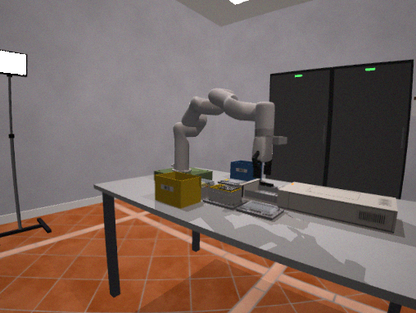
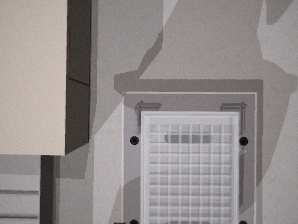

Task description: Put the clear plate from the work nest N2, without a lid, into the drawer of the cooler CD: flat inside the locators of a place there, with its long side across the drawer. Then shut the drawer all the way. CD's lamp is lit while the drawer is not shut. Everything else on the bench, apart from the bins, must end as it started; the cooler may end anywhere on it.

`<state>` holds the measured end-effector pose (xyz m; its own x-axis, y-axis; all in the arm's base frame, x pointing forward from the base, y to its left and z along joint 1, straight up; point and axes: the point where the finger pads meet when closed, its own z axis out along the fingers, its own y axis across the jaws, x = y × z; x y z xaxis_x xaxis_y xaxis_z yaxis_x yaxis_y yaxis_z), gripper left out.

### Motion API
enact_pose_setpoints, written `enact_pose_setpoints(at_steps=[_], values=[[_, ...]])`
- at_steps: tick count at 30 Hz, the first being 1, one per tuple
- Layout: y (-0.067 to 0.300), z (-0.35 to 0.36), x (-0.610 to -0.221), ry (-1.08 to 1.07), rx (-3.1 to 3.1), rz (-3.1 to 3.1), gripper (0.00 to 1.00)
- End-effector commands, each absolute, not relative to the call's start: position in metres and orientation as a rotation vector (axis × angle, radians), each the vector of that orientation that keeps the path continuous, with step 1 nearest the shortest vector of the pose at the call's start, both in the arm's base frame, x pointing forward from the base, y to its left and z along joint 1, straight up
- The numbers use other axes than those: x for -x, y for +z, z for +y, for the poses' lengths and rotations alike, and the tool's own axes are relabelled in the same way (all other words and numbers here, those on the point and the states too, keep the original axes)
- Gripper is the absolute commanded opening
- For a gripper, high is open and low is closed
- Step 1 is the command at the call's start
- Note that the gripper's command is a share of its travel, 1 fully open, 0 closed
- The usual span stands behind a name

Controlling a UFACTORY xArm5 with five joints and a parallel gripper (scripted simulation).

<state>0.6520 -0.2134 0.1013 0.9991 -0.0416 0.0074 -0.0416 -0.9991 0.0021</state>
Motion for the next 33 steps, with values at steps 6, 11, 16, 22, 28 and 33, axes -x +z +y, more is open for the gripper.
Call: enact_pose_setpoints(at_steps=[6,11,16,22,28,33], values=[[0.09,-0.214,-0.653,0.018,-3.132,-0.065,1.0],[0.083,-0.214,-0.654,0.018,-3.132,-0.065,1.0],[0.077,-0.214,-0.654,0.018,-3.132,-0.065,1.0],[0.067,-0.214,-0.654,0.018,-3.132,-0.065,1.0],[0.058,-0.214,-0.654,0.018,-3.132,-0.065,1.0],[0.052,-0.214,-0.654,0.018,-3.132,-0.065,1.0]])
